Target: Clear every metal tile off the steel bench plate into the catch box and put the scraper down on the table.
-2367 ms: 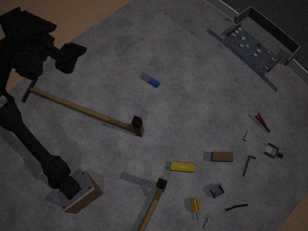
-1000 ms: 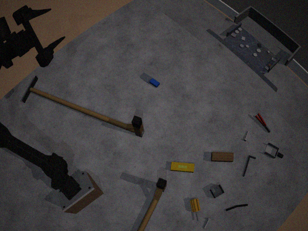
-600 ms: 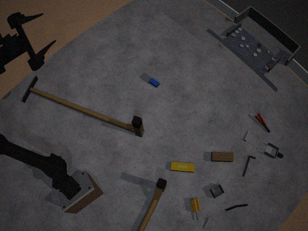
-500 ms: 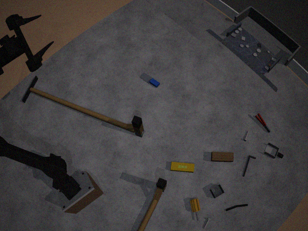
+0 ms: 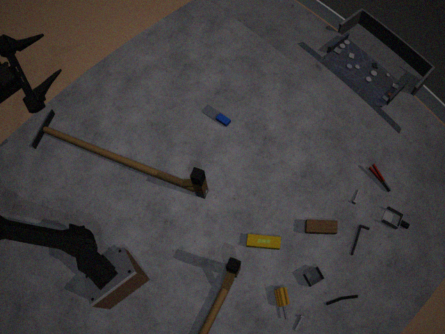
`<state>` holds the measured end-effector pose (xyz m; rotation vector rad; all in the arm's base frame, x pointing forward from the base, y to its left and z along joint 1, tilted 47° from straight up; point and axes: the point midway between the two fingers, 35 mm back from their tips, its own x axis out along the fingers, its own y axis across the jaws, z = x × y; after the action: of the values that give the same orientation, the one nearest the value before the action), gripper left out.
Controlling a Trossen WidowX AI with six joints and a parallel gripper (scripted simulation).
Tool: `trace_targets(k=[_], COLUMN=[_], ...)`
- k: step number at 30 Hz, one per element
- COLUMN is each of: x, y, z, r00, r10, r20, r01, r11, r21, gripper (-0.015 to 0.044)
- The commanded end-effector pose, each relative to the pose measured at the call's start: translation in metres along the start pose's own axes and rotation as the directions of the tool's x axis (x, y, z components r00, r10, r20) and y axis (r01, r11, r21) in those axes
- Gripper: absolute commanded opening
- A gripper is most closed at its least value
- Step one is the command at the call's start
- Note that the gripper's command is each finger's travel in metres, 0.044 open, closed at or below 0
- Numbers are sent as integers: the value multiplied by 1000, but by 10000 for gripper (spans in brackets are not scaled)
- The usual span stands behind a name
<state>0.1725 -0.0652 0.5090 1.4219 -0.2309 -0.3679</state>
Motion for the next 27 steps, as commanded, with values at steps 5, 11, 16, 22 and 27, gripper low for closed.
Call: trace_targets(k=[5,11,16,22,27], x=[-26,-45,-61,-78,-92], y=[-2,-4,-6,-10,-14], z=[-11,-16,-18,-19,-18], r00=[995,986,973,953,933], r10=[36,65,89,116,139], r20=[-88,-156,-212,-278,-332], r01=[-44,-88,-130,-185,-234], r11=[995,985,974,955,935], r21=[-89,-145,-188,-233,-266], gripper=[440,440,440,440,440])
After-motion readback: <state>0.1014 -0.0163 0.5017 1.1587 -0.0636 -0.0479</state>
